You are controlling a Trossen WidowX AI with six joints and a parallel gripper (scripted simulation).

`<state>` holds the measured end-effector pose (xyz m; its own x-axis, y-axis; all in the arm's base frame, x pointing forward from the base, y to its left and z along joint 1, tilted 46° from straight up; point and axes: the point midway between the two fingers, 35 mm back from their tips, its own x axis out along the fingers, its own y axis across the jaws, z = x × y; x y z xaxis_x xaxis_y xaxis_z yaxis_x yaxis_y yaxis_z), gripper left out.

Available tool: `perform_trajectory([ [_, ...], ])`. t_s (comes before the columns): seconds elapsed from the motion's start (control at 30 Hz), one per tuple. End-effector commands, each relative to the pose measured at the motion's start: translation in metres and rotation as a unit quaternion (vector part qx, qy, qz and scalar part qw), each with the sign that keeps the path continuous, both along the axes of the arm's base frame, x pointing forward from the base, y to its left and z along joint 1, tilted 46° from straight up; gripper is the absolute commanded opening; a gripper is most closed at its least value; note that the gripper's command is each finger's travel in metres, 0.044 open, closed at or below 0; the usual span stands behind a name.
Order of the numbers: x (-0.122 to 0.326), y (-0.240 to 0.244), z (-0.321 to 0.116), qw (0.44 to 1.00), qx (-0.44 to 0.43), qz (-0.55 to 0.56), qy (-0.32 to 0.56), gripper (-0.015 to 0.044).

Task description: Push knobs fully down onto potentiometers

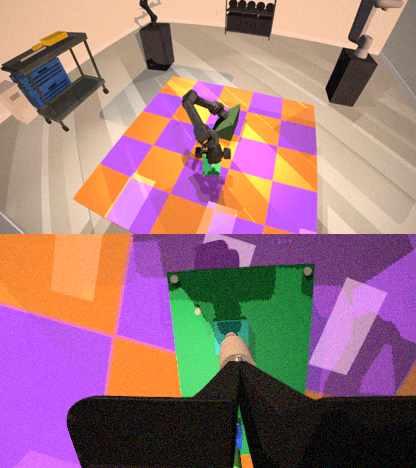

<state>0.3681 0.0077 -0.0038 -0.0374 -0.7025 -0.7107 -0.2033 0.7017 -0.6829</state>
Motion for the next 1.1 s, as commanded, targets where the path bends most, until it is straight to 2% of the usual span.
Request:
perform_trajectory([
  [0.0, 0.0004, -0.0202, -0.0152, 1.0, -0.006, -0.018, 0.007, 0.0],
  [1.07, -0.0003, -0.0275, -0.0224, 1.0, -0.006, -0.018, 0.007, 0.0],
])
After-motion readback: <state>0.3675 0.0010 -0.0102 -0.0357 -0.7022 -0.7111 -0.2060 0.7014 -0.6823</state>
